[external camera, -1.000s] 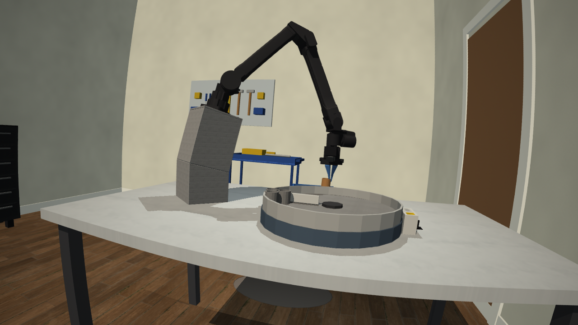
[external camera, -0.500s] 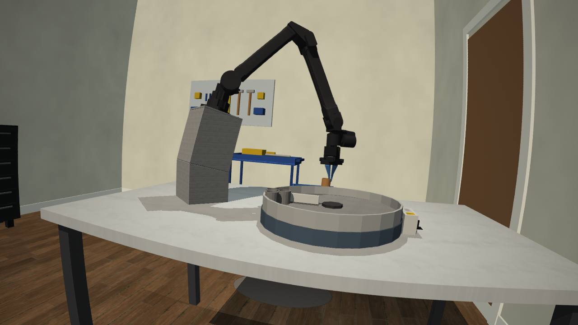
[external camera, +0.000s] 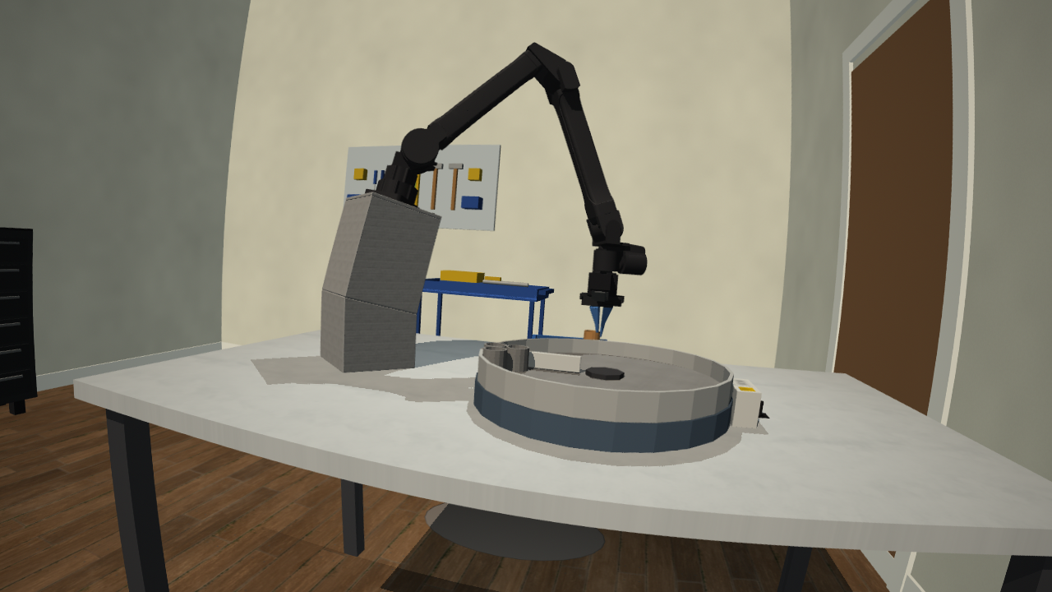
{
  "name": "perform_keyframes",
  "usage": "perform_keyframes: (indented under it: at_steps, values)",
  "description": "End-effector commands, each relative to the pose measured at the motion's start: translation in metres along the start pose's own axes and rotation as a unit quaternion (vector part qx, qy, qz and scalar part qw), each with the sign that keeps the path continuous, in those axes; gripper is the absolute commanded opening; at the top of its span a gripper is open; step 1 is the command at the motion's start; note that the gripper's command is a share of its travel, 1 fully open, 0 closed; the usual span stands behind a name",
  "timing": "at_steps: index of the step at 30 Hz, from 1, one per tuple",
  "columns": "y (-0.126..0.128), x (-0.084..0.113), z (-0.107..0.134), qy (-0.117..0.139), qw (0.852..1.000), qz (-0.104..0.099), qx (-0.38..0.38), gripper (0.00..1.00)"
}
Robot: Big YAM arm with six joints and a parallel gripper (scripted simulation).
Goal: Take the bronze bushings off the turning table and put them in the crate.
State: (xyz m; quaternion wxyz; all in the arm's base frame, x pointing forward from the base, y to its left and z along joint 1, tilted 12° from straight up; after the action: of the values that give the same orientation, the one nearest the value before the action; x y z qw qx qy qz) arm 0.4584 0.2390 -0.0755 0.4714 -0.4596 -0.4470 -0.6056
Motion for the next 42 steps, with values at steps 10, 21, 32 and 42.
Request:
perform_keyframes:
  at_steps: [10, 21, 32, 42]
  values:
    - [0.008, -0.018, 0.012, 0.008, 1.000, -0.014, 0.001, 0.00]
    - [0.007, -0.027, 0.010, 0.006, 1.000, -0.012, 0.000, 0.00]
    - [0.011, -0.018, 0.013, 0.011, 1.000, -0.020, 0.001, 0.00]
    - [0.011, -0.018, 0.013, 0.011, 1.000, -0.020, 0.001, 0.00]
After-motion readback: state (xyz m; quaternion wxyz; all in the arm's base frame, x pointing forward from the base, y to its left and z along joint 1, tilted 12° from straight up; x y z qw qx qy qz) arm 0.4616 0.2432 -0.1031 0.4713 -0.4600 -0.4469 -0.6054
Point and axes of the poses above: the point where the finger pads meet when closed, its own x axis back along the fingers, its own y axis across the jaws, z = x × y, the point moved 8 cm from there along x, back along the fingers, and after that the axes turned 7 degrees about -x, right-handed, at the moved point
